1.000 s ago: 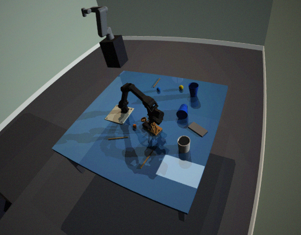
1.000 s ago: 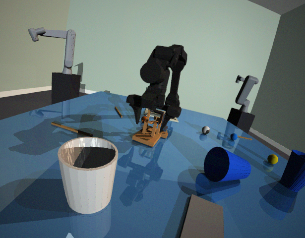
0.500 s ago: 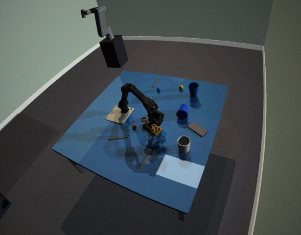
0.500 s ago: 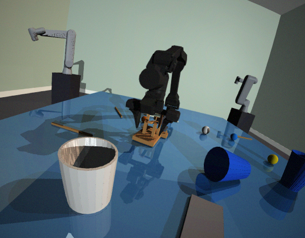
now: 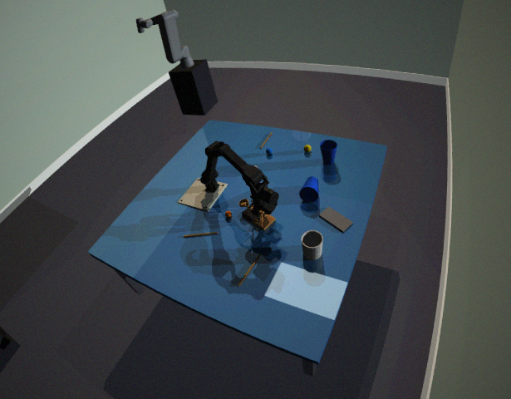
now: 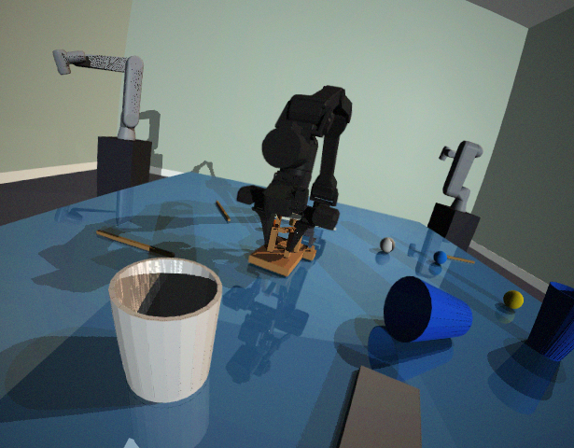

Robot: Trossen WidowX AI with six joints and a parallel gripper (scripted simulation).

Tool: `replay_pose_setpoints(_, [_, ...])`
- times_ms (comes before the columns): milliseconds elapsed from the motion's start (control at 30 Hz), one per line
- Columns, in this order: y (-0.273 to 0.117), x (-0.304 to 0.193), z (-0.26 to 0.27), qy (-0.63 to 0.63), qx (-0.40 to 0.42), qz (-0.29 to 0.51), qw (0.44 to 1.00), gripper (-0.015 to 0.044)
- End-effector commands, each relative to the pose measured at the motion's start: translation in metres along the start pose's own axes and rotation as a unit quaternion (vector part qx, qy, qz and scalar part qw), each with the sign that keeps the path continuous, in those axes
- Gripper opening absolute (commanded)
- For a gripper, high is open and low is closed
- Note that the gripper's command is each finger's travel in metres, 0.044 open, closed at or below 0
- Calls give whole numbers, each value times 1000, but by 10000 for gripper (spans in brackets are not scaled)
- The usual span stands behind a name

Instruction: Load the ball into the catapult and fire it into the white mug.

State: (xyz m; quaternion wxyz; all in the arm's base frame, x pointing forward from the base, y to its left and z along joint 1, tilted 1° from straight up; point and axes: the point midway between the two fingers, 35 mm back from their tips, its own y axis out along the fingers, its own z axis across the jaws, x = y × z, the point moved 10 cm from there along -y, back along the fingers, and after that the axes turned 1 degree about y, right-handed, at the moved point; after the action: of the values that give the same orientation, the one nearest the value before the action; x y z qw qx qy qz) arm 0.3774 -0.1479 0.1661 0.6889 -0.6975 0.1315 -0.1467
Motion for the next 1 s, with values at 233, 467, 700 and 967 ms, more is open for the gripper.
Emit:
replay_pose_setpoints(233, [-50,0,0,0,0,0,1000,0])
replay_pose_setpoints(467, [-43,1,1,-2,1,2,1000,0])
replay_pose_setpoints(700, [-32,1,1,-2,2,2,1000,0])
replay_pose_setpoints(967, [-19,1,1,-2,2,3,1000,0])
